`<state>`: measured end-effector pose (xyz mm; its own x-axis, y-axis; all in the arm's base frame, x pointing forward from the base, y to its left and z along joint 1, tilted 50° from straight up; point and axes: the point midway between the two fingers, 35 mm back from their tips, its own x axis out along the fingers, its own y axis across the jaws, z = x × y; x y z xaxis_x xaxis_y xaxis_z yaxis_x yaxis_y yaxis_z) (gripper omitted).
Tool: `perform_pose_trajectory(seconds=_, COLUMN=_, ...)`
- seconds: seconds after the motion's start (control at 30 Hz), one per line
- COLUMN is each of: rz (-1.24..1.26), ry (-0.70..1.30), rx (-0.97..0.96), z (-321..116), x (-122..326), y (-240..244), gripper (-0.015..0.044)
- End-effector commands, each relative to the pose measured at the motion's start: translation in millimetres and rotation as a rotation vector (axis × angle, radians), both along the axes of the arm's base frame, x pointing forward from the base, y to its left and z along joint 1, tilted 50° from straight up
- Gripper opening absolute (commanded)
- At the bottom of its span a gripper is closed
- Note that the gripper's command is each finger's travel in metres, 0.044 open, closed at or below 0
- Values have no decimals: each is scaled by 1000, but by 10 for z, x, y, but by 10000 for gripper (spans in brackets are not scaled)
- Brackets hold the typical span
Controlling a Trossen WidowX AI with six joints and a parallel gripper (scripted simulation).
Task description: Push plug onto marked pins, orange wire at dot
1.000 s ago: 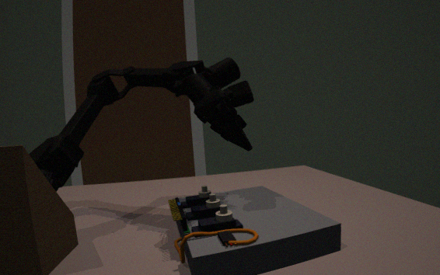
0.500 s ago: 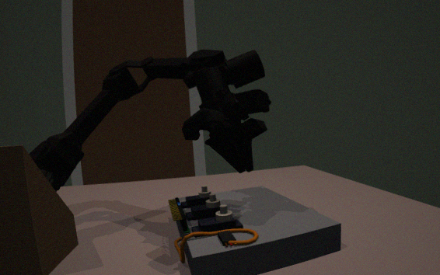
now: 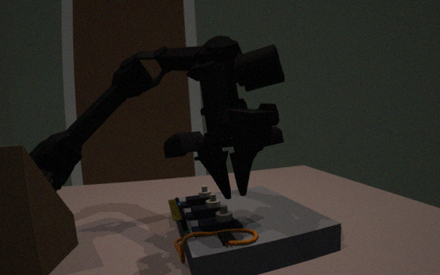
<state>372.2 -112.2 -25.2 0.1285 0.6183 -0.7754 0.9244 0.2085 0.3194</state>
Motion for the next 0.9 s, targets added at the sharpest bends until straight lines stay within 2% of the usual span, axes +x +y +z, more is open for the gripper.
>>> perform_pose_trajectory(seconds=0.0, rz=-52, ry=78, rx=74, z=-120, x=-56, y=-6, gripper=115)
perform_pose_trajectory(seconds=0.23, rz=-153, ry=219, rx=203, z=-324, x=-166, y=-50, gripper=115)
perform_pose_trajectory(seconds=0.87, rz=-156, ry=223, rx=208, z=-536, x=-143, y=189, gripper=115)
